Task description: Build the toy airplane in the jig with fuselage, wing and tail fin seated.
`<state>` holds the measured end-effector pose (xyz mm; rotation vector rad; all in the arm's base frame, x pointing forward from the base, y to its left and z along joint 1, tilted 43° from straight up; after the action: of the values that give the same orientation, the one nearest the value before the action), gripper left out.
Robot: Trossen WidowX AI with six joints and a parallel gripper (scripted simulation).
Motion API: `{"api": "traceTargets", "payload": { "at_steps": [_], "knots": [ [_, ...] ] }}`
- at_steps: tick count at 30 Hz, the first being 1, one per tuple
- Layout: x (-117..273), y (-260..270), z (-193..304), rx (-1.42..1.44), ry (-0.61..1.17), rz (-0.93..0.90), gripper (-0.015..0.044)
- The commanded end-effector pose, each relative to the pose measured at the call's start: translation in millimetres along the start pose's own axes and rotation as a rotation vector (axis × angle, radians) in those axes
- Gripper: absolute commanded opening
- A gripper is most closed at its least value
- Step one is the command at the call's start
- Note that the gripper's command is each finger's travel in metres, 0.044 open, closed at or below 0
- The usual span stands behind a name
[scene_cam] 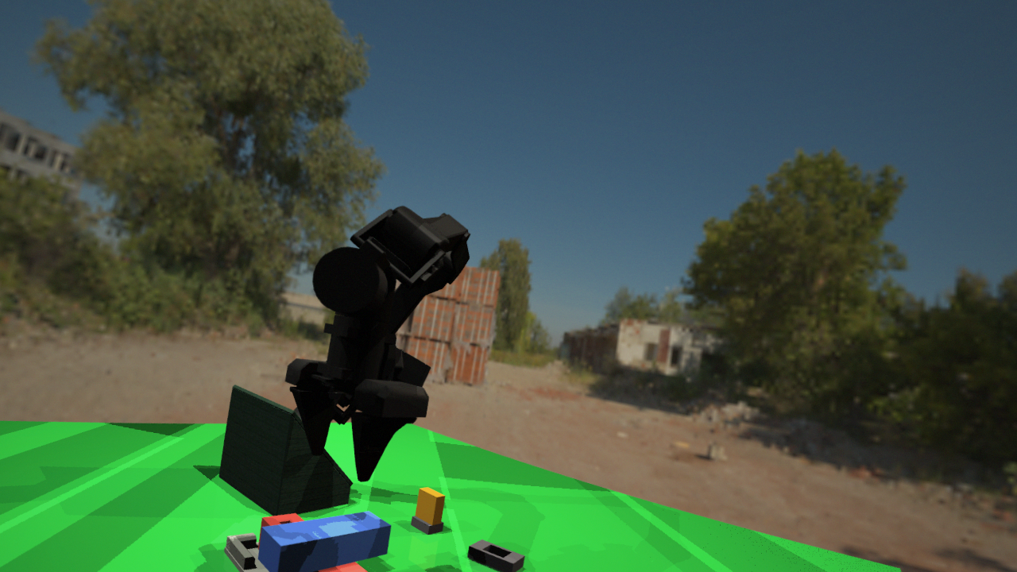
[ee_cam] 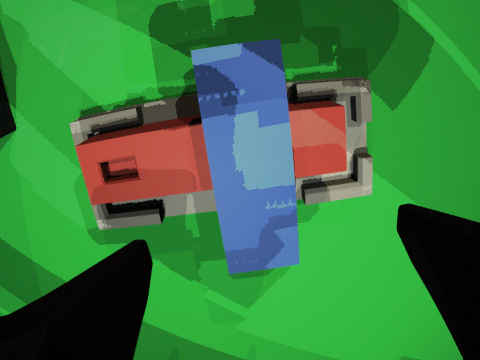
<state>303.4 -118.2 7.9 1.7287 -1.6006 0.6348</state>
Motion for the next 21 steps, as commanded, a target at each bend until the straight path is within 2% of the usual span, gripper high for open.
{"api": "traceTargets", "payload": {
  "at_steps": [1, 4, 18, 21],
  "knots": [
    [5.2, -0.3, 0.0, 0.005, 0.001, -0.017, 0.0440],
    [4.9, -0.4, 0.0, -0.140, 0.002, -0.017, 0.0440],
    [2.6, -1.8, -0.1, -1.498, 0.013, -0.013, 0.0440],
    [2.5, -1.9, -0.2, -1.563, 0.014, -0.013, 0.0440]
  ]
}}
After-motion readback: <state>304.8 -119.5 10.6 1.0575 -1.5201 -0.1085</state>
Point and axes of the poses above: the point midway between the two fingers, 35 mm back from their tips, its own x axis back along the fingers, its own y axis across the jaws, z = x × y, the point moved 5 cm from there along x, back along the fingers, and after that the axes turned 9 degrees about -x, right-handed, at the moved point
